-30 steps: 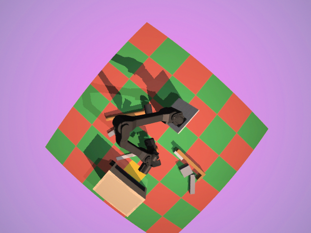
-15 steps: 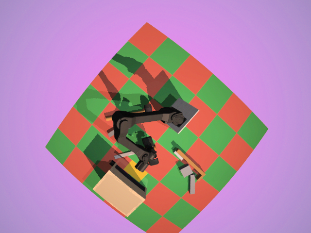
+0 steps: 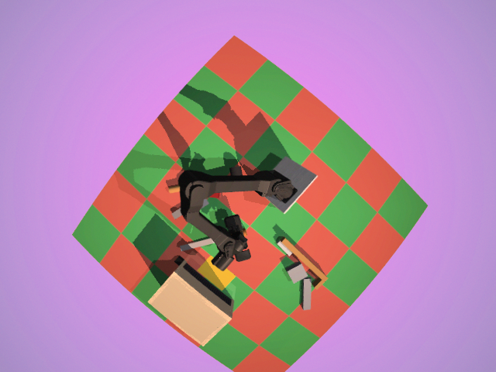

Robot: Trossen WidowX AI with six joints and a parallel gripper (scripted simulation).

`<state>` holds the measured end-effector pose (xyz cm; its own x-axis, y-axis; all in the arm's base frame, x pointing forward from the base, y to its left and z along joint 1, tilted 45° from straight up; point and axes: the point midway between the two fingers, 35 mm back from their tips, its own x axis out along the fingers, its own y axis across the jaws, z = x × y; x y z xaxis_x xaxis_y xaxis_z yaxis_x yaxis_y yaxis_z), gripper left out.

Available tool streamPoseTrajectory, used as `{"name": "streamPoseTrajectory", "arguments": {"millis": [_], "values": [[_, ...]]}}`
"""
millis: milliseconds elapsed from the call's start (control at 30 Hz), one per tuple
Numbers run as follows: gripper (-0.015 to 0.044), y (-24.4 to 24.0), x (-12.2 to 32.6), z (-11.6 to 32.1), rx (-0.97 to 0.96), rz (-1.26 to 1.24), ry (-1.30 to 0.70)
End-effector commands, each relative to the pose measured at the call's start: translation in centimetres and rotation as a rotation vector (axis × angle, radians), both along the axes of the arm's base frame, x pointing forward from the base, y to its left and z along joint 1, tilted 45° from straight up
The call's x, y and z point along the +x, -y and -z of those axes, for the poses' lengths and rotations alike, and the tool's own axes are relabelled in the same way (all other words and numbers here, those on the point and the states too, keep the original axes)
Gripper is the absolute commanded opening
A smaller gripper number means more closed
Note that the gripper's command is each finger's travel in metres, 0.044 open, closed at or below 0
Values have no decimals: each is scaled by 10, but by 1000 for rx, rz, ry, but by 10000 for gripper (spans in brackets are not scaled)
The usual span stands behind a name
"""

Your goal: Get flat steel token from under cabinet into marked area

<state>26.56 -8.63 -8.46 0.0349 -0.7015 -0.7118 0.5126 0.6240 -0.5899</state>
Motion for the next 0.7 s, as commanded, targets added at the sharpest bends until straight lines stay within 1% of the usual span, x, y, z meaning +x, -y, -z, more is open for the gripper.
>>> {"name": "streamPoseTrajectory", "arguments": {"millis": [0, 667], "values": [[0, 2, 0, -5, -3, -6, 5], [0, 18, -4, -20, -4, -6, 5]]}}
